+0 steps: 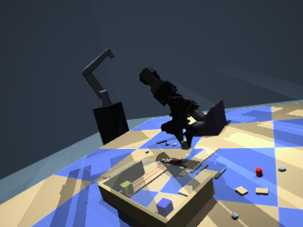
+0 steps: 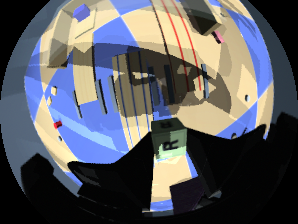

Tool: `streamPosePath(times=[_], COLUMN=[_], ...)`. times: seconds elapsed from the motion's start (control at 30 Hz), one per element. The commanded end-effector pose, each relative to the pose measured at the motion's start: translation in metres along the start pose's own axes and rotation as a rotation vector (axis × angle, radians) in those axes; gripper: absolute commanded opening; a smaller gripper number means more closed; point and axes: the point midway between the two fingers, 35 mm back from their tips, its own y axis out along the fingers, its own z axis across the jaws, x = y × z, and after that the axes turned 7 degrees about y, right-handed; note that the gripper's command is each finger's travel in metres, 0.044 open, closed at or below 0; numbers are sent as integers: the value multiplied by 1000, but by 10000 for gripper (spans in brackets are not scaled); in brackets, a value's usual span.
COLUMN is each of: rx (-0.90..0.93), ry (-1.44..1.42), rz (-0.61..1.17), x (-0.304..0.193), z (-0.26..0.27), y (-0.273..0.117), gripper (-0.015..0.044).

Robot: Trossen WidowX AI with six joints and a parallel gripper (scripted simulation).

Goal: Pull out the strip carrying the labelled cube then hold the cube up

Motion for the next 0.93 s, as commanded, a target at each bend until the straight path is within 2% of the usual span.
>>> streamPosePath(times=[0.0,0.17,0.9], rx=[1,2,2], ry=[4,4,4], rz=[3,4,4], x=[-3,-4,-4], z=[-1,-2,-2], y=[-7,-34,-35], gripper=[0,0,0])
